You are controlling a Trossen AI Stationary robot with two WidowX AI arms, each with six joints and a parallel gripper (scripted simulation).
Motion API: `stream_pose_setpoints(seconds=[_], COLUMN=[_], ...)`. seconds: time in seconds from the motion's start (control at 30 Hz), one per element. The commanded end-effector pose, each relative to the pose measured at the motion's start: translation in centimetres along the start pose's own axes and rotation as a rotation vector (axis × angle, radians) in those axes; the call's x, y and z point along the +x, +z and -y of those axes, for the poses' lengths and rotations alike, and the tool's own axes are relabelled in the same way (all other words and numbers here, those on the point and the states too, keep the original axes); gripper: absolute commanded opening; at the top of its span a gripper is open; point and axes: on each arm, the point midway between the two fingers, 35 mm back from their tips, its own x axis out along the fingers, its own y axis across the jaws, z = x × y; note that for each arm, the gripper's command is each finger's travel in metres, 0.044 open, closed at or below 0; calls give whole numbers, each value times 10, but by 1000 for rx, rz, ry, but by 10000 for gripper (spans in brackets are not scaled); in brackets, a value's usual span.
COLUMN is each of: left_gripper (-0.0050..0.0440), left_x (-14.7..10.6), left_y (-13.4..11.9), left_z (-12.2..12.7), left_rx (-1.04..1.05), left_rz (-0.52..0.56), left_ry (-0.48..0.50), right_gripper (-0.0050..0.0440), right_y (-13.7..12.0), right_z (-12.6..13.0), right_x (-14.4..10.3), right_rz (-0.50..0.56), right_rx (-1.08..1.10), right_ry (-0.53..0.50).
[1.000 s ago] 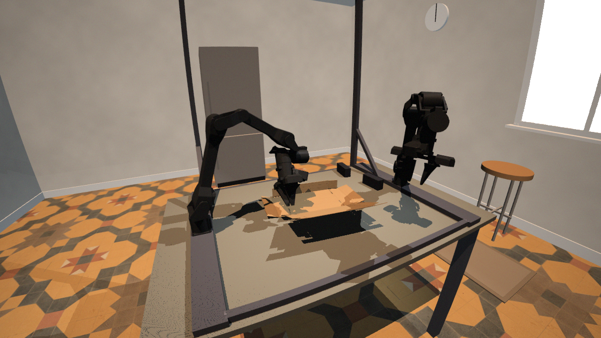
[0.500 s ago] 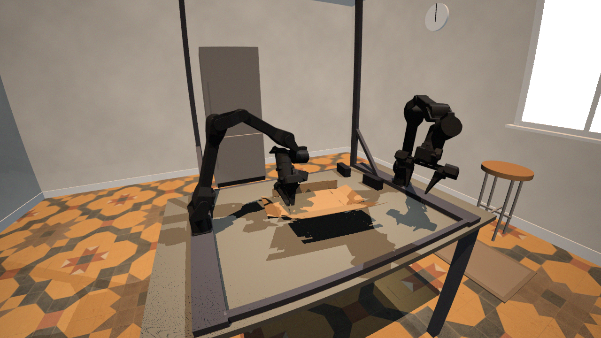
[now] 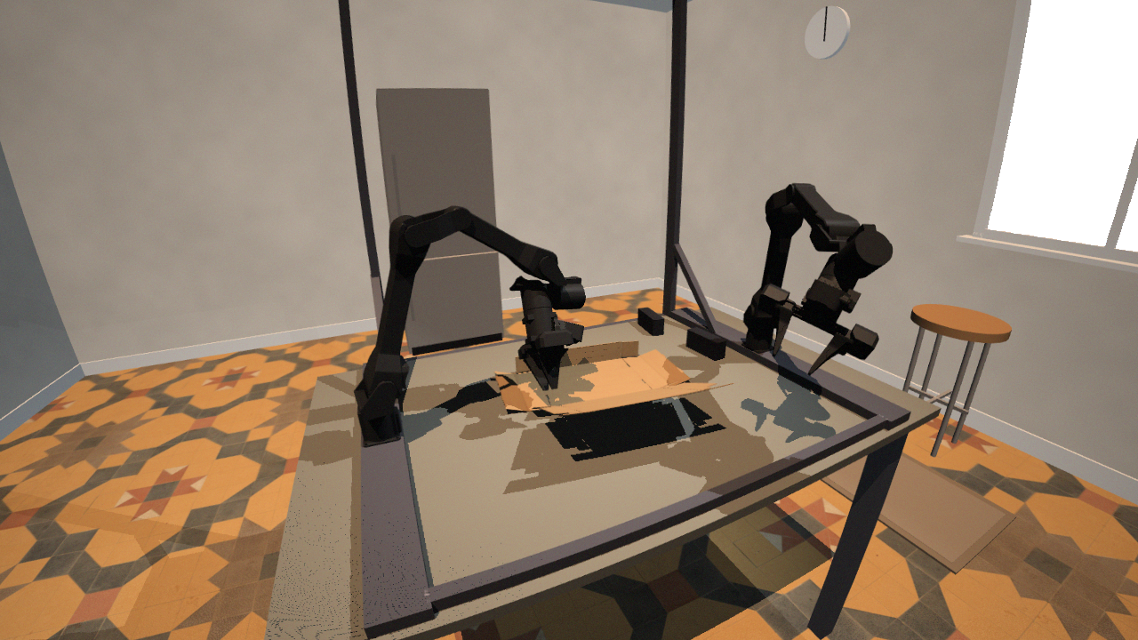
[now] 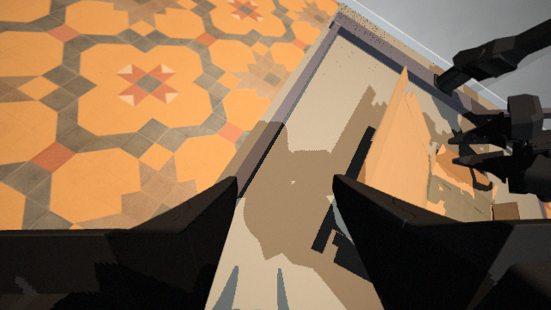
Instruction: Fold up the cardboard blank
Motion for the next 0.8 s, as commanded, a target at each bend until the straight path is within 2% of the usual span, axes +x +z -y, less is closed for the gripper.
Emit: stream_pose_setpoints(seconds=[0.0, 0.03, 0.43, 0.53, 0.57, 0.6, 0.77], left_gripper=[278, 278, 278, 278, 278, 278, 278], left_x=[-7, -7, -17, -18, -21, -21, -28], left_y=[11, 3, -3, -4, 1, -8, -14], left_z=[0, 1, -1, -1, -2, 0, 2], left_rx=[-5, -50, -121, -125, -105, -143, -156], left_rz=[123, 126, 282, 293, 328, 327, 374], left_ry=[-18, -48, -158, -168, -173, -204, -252], right_gripper=[276, 276, 276, 276, 276, 276, 276], right_y=[2, 2, 2, 2, 2, 2, 2], right_z=[2, 2, 2, 2, 2, 2, 2], right_x=[-5, -5, -5, -5, -5, -5, -5], right_rz=[15, 15, 15, 15, 15, 15, 15], right_rx=[11, 11, 11, 11, 11, 11, 11], right_ry=[8, 8, 8, 8, 8, 8, 8])
